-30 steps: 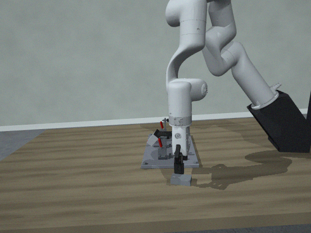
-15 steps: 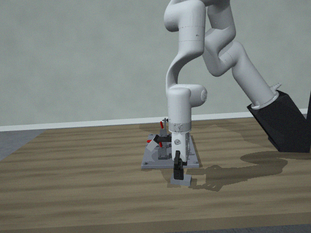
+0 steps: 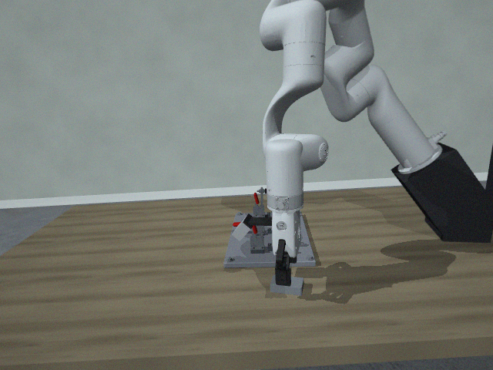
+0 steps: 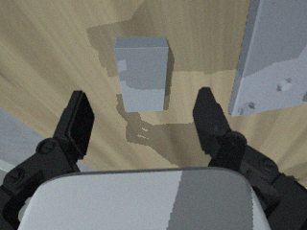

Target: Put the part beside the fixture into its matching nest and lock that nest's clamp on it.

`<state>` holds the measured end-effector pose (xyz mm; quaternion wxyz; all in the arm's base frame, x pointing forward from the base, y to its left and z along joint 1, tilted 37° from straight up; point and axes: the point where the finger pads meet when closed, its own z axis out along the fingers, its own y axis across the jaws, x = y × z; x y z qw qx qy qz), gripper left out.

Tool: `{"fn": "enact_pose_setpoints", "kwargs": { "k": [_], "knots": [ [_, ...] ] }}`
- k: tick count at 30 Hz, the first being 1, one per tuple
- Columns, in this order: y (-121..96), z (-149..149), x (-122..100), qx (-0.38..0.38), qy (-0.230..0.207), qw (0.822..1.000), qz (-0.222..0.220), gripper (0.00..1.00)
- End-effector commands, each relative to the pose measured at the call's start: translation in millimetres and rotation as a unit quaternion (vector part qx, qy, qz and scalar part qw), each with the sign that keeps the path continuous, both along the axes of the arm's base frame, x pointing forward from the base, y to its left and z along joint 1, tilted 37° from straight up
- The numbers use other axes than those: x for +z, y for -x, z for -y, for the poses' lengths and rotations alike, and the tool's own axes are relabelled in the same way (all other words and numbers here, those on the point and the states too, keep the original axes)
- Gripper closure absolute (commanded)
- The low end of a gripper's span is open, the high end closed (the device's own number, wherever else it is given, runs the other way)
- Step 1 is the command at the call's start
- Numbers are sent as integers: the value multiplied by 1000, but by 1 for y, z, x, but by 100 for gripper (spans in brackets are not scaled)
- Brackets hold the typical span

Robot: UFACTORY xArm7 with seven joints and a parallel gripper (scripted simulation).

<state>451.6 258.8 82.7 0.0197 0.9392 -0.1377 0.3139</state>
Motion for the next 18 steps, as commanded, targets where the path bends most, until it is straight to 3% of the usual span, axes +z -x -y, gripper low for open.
{"fn": "enact_pose_setpoints", "kwargs": {
  "k": [1, 18],
  "knots": [
    [-1, -1, 0, 1, -1, 1000, 1, 0],
    [-14, 2, -19, 1, -1, 1000, 1, 0]
  ]
}}
